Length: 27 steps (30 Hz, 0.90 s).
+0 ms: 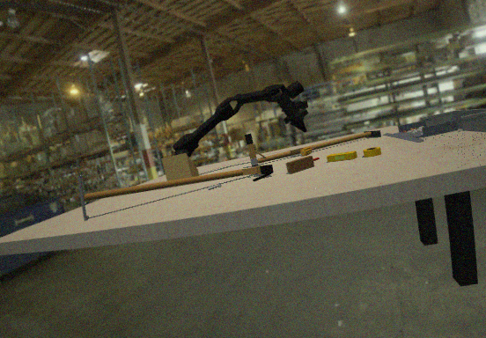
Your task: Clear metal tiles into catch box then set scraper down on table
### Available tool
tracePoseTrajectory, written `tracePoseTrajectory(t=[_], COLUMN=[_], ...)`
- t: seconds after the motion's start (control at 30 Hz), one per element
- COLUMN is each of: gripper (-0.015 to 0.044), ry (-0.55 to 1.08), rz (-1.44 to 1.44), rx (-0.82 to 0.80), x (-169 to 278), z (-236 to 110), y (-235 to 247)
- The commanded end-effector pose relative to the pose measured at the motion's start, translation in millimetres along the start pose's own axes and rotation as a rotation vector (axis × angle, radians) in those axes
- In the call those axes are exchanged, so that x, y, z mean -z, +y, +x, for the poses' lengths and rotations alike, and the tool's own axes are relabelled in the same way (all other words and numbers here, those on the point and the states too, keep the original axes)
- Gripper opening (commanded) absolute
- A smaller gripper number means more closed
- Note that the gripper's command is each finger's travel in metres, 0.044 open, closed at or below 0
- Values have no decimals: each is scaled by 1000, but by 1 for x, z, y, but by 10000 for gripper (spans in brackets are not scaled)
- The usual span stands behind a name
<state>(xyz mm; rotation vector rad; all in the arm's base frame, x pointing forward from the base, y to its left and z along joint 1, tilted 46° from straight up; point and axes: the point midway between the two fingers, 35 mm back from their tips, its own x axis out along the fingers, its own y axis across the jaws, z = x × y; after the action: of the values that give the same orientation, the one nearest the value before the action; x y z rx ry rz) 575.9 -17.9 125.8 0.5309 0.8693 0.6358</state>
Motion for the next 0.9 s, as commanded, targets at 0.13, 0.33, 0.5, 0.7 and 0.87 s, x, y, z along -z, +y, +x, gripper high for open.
tracePoseTrajectory(t=[0.13, 0.33, 0.5, 0.7, 0.87], gripper=[0, 0, 0, 0, 0], ry=[10, 73, 126, 175, 177], rz=[0, 9, 15, 21, 24], rx=[1, 9, 11, 10, 11], x=[-2, 10, 20, 30, 31], z=[-16, -29, -40, -50, -45], y=[3, 16, 28, 40, 39])
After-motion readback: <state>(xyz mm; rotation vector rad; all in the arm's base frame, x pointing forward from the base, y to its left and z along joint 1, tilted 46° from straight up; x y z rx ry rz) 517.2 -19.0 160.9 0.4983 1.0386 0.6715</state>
